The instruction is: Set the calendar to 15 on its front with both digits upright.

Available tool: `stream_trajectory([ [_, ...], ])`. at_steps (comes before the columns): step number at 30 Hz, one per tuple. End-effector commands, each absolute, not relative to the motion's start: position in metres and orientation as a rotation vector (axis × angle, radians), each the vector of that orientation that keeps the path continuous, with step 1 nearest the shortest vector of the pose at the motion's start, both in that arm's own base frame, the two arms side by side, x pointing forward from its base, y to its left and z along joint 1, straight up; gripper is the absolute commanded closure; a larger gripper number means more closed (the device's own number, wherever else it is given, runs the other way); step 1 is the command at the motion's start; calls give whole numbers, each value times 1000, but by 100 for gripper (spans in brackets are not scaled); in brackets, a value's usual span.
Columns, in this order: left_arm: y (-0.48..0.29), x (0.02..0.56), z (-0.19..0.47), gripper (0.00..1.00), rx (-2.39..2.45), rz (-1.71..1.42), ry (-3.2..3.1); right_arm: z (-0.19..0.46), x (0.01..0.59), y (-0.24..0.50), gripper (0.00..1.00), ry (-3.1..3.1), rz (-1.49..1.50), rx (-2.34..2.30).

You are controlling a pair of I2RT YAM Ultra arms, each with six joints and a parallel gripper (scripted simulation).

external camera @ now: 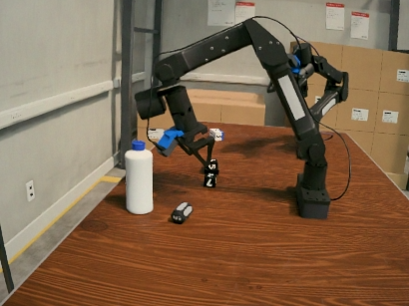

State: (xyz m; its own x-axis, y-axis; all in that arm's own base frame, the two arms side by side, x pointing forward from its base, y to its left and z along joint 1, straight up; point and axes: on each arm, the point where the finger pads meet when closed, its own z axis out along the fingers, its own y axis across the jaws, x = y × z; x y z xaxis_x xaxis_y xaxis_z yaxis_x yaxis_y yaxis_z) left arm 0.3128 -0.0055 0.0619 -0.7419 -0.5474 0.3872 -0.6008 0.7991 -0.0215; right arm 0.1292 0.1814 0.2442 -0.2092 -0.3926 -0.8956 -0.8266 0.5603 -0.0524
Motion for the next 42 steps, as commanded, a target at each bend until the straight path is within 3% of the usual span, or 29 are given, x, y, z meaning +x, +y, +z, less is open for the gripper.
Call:
stream_trajectory([
  [1, -9, 322, 74, 0, 912, 231, -2634, 252, 126, 178, 0, 1801, 566, -996],
  [11, -9, 319, 74, 0, 912, 230, -2630, 252, 126, 178, 0, 1801, 566, -996],
  [15, -20, 331, 75, 45, 795, 324, -2712, 252, 126, 178, 0, 1801, 566, -996],
  [29, -90, 335, 69, 45, -19, 566, -2921, 252, 126, 178, 0, 1801, 566, -996],
  [42, -128, 324, 58, 45, -822, 502, -2925, 252, 126, 178, 0, 1801, 566, -996],
])
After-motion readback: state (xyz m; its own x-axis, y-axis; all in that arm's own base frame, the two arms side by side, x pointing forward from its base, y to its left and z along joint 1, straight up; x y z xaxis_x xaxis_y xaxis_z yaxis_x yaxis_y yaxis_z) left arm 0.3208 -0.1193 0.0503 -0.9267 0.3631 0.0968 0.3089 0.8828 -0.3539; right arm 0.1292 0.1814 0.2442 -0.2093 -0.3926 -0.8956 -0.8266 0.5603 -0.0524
